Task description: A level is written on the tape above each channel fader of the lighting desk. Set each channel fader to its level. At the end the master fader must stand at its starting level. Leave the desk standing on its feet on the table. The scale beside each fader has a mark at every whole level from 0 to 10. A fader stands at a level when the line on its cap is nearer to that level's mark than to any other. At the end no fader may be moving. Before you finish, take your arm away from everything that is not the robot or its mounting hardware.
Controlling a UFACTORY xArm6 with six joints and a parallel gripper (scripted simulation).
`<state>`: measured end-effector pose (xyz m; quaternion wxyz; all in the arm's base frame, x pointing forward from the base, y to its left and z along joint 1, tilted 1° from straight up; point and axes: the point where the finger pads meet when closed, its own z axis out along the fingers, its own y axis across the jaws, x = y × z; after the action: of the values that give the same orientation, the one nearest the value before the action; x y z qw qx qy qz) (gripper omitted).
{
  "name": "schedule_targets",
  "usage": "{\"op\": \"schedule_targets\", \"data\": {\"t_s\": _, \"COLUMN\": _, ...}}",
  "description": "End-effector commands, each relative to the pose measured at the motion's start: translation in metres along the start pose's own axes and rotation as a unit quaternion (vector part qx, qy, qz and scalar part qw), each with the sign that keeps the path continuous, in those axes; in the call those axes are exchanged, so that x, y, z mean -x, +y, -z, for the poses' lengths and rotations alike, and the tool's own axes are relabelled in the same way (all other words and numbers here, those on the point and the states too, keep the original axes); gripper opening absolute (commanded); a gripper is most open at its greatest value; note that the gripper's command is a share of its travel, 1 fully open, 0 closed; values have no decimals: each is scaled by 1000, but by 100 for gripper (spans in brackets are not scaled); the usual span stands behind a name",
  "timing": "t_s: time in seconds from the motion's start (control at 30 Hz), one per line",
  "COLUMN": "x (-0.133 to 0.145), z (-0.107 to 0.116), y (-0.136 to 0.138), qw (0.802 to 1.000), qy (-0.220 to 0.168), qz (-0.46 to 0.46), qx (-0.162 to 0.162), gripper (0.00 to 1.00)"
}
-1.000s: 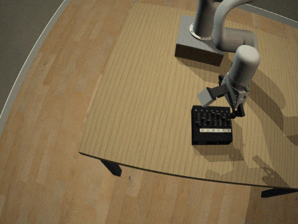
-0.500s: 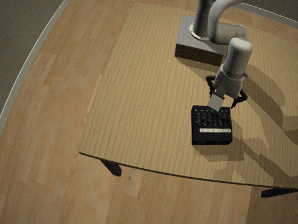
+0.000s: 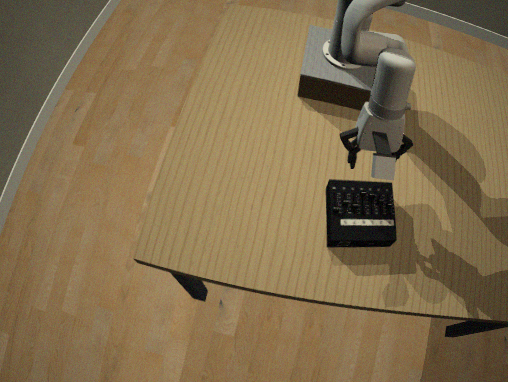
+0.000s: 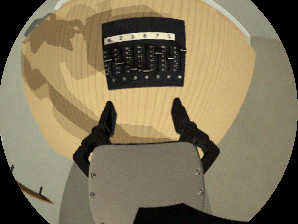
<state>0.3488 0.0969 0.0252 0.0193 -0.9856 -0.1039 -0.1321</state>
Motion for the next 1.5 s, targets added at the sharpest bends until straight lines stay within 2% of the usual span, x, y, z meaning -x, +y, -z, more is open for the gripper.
{"op": "schedule_targets", "data": {"t_s": 0.0, "x": -1, "z": 0, "y": 0, "qw": 1000, "qy": 1, "qz": 10, "qx": -29, "gripper": 100}}
{"op": "schedule_targets", "data": {"t_s": 1.47, "x": -1, "z": 0, "y": 0, "qw": 1000, "qy": 1, "qz": 10, "qx": -29, "gripper": 100}}
